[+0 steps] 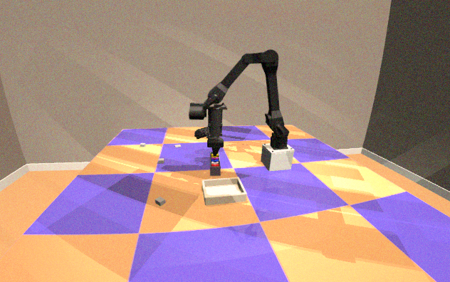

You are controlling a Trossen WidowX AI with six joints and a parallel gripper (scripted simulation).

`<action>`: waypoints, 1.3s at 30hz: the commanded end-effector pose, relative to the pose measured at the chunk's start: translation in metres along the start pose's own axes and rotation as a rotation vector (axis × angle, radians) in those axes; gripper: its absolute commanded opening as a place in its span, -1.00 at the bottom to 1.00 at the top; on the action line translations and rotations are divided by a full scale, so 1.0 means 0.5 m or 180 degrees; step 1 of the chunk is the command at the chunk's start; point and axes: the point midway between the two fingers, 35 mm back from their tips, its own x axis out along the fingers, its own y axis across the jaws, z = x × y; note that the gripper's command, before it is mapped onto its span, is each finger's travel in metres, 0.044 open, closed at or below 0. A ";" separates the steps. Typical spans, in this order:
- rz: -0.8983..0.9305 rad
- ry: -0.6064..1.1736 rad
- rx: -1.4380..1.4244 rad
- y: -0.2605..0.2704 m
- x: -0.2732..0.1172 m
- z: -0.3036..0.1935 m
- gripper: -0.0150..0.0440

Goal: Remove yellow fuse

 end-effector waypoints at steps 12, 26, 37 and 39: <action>-0.0005 -0.0012 0.0000 0.000 -0.017 0.002 -0.49; -0.0008 -0.0013 -0.0001 0.000 -0.030 0.002 -0.49; -0.0010 -0.0013 -0.0002 0.000 -0.041 0.002 -0.49; -0.0010 -0.0014 -0.0002 0.000 -0.043 0.002 -0.49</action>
